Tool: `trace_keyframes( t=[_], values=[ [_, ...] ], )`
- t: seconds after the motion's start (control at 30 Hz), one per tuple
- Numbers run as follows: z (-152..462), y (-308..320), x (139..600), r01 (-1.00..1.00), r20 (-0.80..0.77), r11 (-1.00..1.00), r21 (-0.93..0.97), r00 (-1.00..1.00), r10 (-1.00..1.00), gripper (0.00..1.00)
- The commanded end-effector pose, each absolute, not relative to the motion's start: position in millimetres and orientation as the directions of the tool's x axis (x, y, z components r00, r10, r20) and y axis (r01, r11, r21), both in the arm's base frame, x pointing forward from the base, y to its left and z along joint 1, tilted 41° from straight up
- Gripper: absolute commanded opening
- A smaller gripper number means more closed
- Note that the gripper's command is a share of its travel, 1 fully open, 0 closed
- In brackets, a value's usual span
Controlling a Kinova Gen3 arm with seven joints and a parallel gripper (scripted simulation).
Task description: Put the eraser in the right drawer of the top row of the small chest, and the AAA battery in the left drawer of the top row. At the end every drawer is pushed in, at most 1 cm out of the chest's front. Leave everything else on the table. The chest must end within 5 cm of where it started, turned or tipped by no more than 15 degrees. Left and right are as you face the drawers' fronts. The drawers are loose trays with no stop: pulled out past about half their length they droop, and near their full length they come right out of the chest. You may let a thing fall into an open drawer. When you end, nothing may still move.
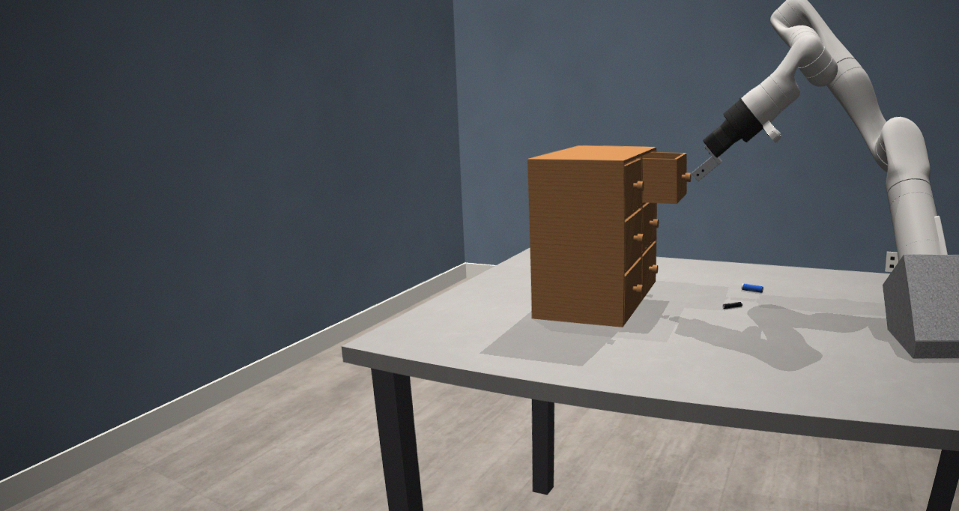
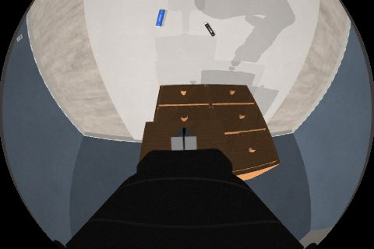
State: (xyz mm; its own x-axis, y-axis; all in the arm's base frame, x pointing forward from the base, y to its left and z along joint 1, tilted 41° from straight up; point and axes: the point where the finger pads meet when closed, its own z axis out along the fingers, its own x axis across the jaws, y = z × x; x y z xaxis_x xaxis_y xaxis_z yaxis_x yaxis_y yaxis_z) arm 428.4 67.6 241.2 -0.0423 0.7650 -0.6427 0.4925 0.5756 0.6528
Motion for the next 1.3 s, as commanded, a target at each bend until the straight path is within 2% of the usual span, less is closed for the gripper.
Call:
trace_keyframes(
  t=[0.0, 1.27],
  values=[
    [242.1, 66.5, 433.4, 0.496, -0.64, 0.569, 0.656, -0.035, 0.768, 0.0],
    [248.4, 74.2, 487.5, 0.496, -0.64, 0.569, 0.656, -0.035, 0.768, 0.0]
  ],
)
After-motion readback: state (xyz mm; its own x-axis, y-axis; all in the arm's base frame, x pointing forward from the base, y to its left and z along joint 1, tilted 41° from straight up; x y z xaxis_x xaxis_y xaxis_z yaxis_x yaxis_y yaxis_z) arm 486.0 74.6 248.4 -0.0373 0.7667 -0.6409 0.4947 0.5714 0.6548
